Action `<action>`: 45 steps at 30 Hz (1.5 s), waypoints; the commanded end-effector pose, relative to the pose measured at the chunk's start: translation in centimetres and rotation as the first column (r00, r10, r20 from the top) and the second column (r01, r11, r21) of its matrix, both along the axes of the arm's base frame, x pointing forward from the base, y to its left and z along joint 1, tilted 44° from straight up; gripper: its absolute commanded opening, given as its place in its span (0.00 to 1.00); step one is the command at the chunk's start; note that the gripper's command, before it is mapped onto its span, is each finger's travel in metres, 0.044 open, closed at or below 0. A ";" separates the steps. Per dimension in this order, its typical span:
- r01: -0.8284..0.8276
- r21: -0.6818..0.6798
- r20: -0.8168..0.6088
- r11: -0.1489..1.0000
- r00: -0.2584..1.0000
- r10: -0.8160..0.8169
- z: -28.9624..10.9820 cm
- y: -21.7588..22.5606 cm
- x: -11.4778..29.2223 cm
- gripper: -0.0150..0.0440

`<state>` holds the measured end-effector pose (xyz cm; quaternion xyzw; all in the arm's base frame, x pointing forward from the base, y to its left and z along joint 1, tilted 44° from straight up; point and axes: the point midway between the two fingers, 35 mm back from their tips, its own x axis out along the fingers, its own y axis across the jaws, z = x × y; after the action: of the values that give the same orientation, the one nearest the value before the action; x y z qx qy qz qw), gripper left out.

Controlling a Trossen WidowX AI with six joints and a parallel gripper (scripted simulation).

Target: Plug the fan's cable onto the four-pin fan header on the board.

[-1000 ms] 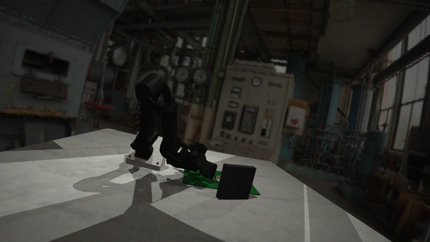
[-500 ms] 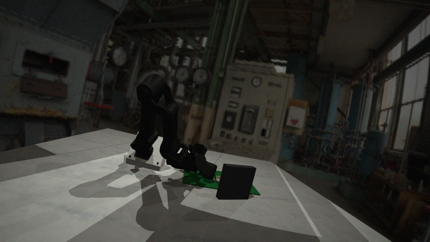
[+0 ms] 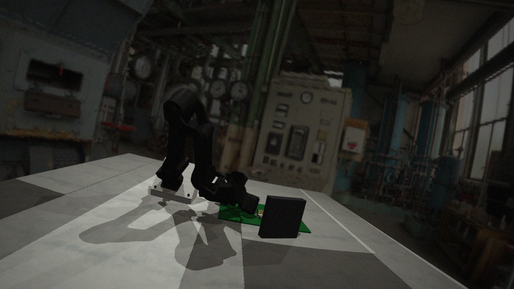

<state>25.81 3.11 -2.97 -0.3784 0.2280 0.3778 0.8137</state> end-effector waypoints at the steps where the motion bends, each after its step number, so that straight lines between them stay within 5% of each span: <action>1: 0.001 0.000 -0.001 1.000 1.000 -0.001 0.0 0.0 0.0 0.25; 18: 0.001 0.000 -0.001 1.000 1.000 -0.001 0.0 0.0 0.0 0.25; 24: 0.000 0.000 0.000 1.000 1.000 0.000 0.0 0.0 0.0 0.49; 45: 0.000 0.000 0.000 1.000 1.000 0.000 0.0 0.0 0.0 0.49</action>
<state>25.81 3.11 -2.97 -0.3784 0.2280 0.3778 0.8137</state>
